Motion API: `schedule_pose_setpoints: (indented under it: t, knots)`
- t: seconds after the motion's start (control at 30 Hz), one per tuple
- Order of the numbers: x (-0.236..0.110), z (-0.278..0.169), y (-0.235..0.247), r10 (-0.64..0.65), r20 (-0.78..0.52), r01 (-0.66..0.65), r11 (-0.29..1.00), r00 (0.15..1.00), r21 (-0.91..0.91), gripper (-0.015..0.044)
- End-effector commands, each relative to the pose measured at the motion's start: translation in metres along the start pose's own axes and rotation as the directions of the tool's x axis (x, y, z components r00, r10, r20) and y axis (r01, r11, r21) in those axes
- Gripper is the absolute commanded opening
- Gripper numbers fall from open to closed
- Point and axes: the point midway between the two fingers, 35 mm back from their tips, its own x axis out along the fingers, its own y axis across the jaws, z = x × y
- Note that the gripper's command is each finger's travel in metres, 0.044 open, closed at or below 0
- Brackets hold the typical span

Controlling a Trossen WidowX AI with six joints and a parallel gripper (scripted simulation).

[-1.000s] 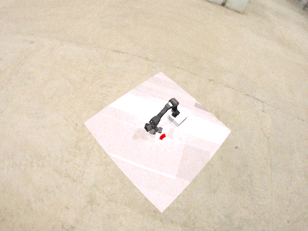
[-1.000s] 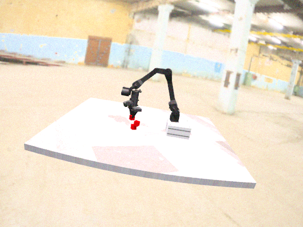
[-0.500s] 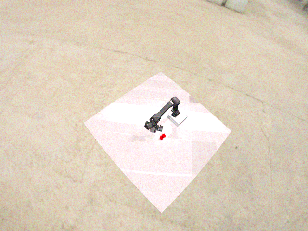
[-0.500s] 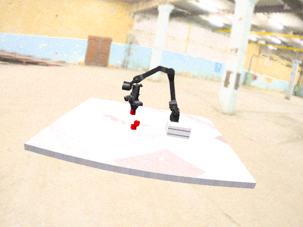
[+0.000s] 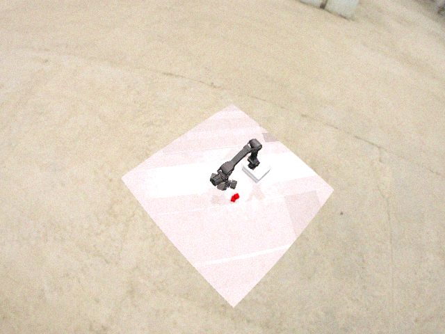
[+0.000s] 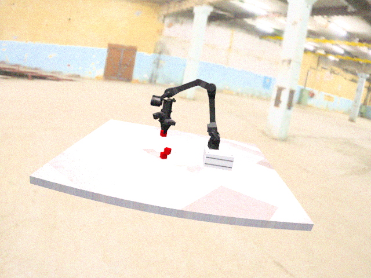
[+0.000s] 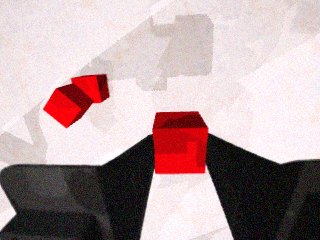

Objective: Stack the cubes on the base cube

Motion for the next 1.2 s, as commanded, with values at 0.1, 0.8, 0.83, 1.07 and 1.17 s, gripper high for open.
schedule_pose_setpoints:
  t: [0.1, 0.8, 0.83, 1.07, 1.17]
  knots:
    - [0.0, 0.01, 0.017, 0.001, 0.005, -0.002, 0.99, 1.0, 0.143, 0.0105]
    - [0.006, 0.033, 0.077, 0.006, 0.007, -0.01, 0.783, 1.0, 0.622, 0.0105]
    - [0.006, 0.034, 0.08, 0.007, 0.007, -0.01, 0.767, 1.0, 0.642, 0.0105]
    - [0.007, 0.038, 0.096, 0.008, 0.008, -0.011, 0.671, 1.0, 0.741, 0.0105]
    - [0.007, 0.038, 0.096, 0.008, 0.008, -0.011, 0.671, 1.0, 0.741, 0.0105]
